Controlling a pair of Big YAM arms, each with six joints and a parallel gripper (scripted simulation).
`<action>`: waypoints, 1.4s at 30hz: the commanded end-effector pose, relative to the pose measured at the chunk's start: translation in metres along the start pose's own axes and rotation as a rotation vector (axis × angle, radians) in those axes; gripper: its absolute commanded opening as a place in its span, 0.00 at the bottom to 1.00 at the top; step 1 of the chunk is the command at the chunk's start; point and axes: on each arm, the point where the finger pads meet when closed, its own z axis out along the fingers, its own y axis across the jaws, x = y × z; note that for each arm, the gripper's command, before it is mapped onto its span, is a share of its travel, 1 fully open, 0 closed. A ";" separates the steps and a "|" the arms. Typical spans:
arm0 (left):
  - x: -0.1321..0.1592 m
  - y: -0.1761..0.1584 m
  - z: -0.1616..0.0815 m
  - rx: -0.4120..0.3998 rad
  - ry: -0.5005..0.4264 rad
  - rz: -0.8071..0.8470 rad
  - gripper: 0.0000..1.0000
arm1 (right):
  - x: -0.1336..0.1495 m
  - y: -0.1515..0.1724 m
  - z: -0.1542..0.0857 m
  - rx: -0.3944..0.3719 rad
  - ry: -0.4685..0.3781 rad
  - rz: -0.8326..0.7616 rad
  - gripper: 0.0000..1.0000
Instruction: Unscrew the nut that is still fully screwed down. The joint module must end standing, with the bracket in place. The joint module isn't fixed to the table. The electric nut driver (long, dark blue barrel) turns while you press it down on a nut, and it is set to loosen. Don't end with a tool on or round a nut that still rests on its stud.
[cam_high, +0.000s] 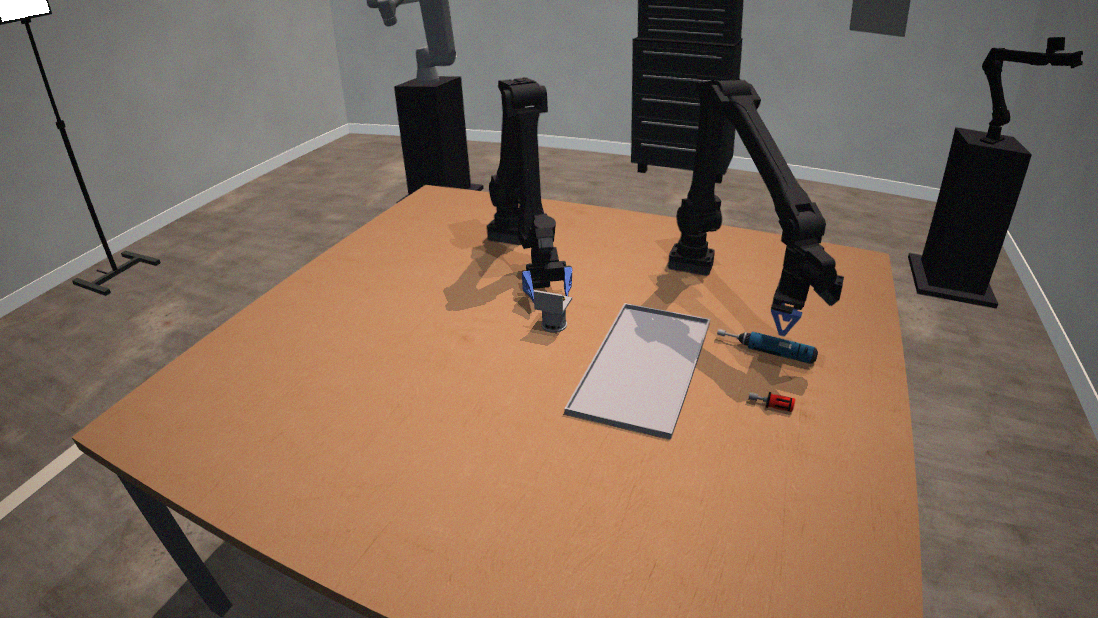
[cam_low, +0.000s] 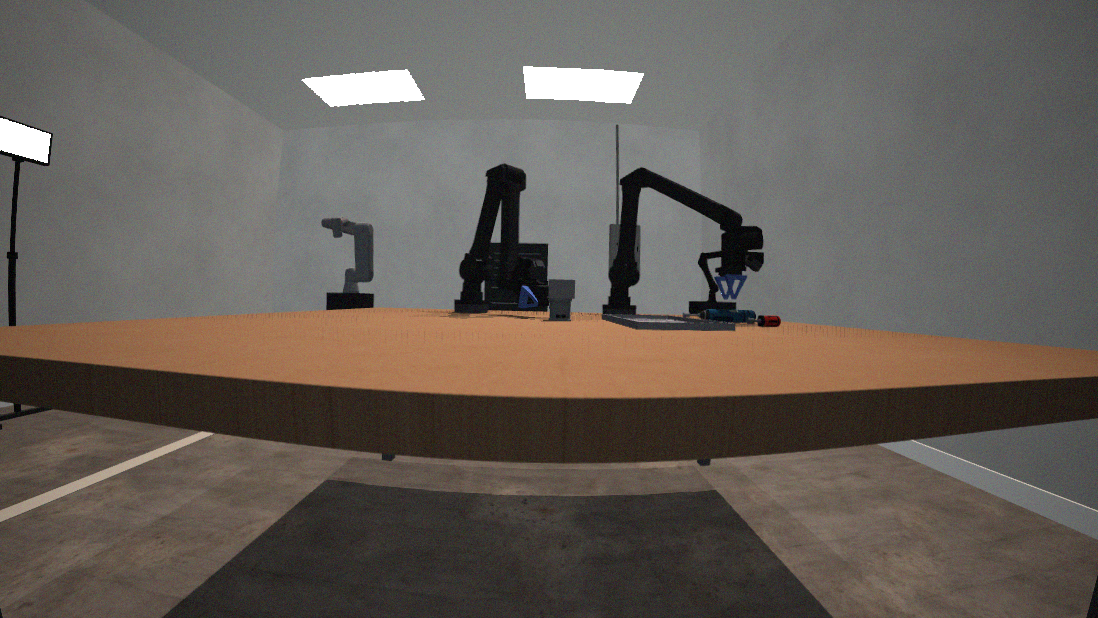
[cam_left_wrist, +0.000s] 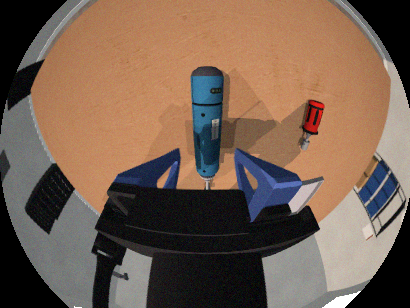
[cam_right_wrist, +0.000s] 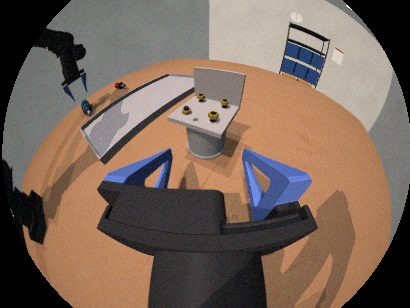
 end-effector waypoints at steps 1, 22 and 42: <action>-0.024 -0.015 -0.012 0.037 -0.037 -0.002 0.65 | -0.007 0.000 0.003 0.001 -0.026 0.010 0.86; -0.024 -0.015 -0.012 0.037 -0.037 -0.002 0.65 | 0.008 -0.004 0.015 0.011 -0.013 0.017 0.86; -0.024 -0.015 -0.012 0.037 -0.037 -0.002 0.65 | 0.010 -0.004 0.034 0.011 -0.004 0.000 0.86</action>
